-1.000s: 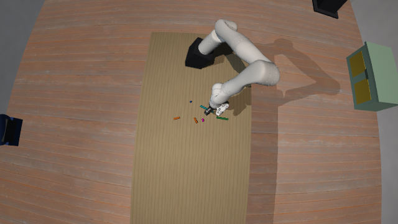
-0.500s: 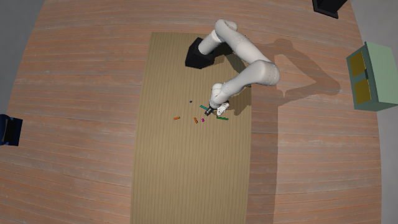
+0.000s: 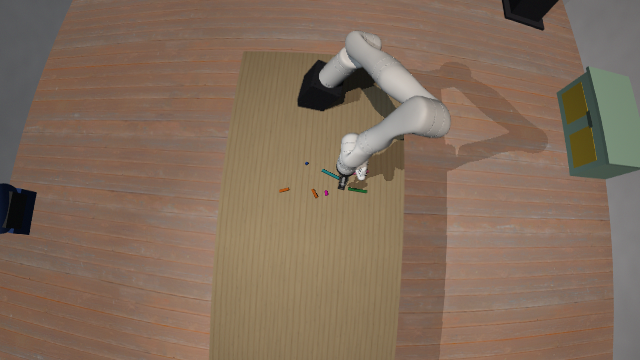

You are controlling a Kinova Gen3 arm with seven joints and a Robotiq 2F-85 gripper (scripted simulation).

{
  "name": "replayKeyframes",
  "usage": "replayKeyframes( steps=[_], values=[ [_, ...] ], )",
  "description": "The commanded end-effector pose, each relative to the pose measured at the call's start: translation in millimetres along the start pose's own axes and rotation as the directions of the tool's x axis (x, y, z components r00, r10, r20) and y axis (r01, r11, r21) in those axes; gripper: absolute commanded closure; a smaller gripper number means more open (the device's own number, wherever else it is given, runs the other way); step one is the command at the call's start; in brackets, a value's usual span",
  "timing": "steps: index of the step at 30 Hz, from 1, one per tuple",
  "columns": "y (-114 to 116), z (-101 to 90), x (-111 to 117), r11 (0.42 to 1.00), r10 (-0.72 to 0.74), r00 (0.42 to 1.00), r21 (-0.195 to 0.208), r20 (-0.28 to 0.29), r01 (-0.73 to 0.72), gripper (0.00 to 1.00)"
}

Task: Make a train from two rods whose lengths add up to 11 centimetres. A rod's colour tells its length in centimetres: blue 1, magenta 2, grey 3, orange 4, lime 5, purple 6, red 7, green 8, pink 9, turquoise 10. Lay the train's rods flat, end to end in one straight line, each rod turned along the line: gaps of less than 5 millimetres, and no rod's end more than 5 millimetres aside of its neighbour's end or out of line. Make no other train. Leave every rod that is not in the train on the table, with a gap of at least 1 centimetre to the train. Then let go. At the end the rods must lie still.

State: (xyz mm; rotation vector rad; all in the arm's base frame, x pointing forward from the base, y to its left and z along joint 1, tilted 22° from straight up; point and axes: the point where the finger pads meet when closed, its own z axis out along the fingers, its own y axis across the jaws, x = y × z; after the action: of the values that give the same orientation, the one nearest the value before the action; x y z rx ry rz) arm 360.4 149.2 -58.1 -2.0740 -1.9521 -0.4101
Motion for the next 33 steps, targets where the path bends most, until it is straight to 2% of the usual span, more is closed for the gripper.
replayKeyframes(
  steps=[1, 5, 7, 9, 13, 18, 21, 33],
  values=[
    [0.6, -1.0, -0.8, 0.986, -0.166, 0.986, 0.0, 0.007, 0.166, 0.0],
    [1.2, -1.1, -0.4, 0.945, -0.326, 0.945, 0.0, 0.007, 0.326, 0.0],
    [1.2, -1.1, -0.4, 0.945, -0.326, 0.945, 0.0, 0.007, 0.326, 0.0],
    [1.8, -1.3, 0.0, 0.894, -0.449, 0.894, 0.0, 0.007, 0.449, 0.0],
    [2.7, -1.4, 0.6, 0.806, -0.592, 0.806, -0.001, 0.008, 0.592, 0.0],
    [3.9, -1.6, 1.4, 0.677, -0.736, 0.677, -0.002, 0.009, 0.736, 0.0],
    [4.4, -1.7, 1.8, 0.625, -0.78, 0.625, -0.003, 0.009, 0.78, 0.0],
    [4.6, -1.7, 1.9, 0.602, -0.799, 0.602, -0.003, 0.01, 0.799, 0.0]
  ],
)
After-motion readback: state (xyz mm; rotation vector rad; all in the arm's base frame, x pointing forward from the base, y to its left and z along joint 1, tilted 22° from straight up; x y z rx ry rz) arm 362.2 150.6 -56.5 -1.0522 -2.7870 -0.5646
